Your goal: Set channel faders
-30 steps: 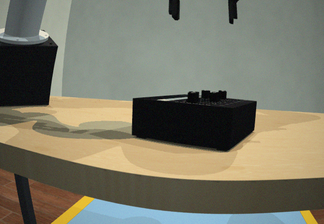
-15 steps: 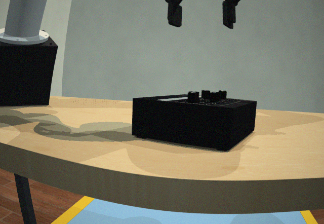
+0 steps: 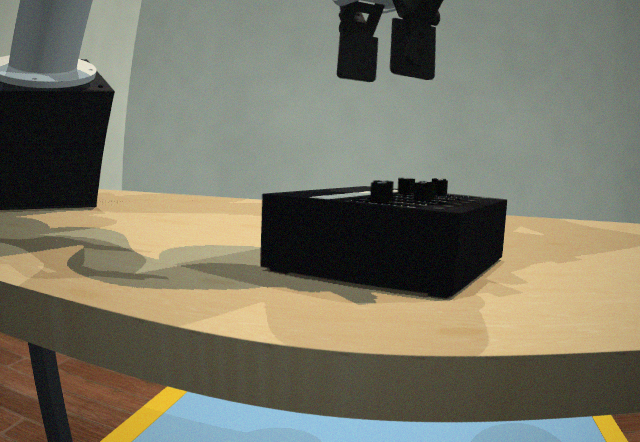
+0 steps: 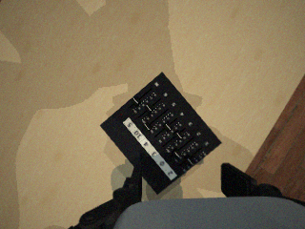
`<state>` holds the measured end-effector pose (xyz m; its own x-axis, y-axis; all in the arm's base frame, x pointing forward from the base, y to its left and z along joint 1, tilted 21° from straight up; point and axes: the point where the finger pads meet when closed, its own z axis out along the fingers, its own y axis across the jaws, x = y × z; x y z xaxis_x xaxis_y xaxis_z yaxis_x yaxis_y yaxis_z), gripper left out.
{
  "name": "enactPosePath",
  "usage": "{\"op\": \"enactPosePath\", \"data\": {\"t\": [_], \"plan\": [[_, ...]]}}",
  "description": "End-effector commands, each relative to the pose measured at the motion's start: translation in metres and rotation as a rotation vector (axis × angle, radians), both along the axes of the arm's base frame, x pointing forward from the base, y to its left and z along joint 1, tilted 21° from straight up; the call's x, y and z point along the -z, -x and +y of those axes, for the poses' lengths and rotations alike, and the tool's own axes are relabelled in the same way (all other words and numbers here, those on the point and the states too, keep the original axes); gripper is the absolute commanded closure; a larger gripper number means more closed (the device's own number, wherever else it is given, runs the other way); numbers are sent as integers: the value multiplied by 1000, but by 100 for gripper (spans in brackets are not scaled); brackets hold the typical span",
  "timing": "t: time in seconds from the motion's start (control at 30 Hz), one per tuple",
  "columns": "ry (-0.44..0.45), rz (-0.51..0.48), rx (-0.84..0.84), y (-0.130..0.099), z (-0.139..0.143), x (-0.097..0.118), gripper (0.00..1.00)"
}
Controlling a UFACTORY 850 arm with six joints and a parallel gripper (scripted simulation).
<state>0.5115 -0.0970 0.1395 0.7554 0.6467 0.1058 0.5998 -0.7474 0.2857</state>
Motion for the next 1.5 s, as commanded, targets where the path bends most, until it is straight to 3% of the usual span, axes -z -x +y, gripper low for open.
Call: {"op": "enactPosePath", "data": {"t": [0.0, 0.3, 0.67, 1.0, 1.03, 1.47], "plan": [[-21, -104, 228, 0, -8, 8, 0], [-151, -166, 612, 2, -22, 23, 0], [-218, -192, 807, 4, -28, 31, 0], [-228, -196, 838, 5, -29, 32, 0], [-228, -196, 838, 5, -29, 32, 100], [-228, -196, 838, 5, -29, 32, 100]]}}
